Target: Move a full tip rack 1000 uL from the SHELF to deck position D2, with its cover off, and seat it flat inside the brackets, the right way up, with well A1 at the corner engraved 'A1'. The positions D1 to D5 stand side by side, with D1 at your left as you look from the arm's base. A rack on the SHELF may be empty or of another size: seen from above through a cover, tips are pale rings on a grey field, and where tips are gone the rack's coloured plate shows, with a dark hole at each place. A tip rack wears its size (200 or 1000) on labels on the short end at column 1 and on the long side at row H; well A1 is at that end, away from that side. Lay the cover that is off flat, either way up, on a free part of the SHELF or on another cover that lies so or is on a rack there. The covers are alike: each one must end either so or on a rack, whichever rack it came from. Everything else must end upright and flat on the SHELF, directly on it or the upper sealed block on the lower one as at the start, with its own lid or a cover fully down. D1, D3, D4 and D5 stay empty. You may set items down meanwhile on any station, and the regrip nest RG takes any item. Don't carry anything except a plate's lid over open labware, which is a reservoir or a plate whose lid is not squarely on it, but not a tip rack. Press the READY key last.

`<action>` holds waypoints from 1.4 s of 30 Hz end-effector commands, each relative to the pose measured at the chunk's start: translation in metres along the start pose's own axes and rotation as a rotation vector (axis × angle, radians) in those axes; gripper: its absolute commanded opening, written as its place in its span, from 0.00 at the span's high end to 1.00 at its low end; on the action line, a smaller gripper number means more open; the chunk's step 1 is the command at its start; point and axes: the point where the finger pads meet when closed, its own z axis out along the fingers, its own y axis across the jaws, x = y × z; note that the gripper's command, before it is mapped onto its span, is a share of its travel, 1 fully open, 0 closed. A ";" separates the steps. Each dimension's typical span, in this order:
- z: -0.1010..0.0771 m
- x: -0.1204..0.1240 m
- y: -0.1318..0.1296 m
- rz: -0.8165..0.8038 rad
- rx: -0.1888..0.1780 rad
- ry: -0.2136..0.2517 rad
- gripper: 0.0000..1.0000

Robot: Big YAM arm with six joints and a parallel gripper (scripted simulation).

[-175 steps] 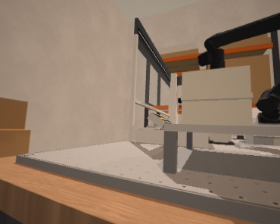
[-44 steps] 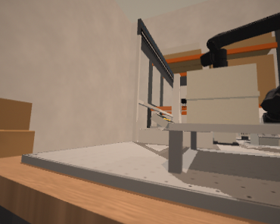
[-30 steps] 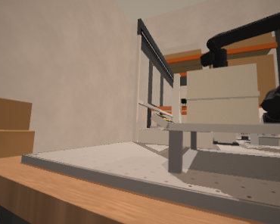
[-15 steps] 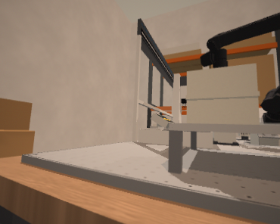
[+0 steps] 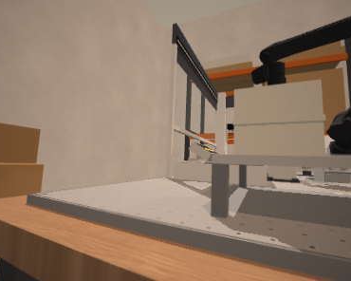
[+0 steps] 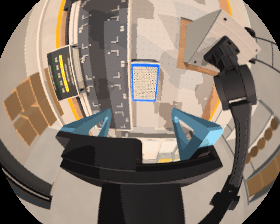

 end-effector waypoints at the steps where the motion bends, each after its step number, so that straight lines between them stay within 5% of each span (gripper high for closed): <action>1: 0.005 0.007 -0.004 0.012 0.018 0.007 0.00; 42: 0.066 0.009 -0.005 0.009 0.015 0.010 0.00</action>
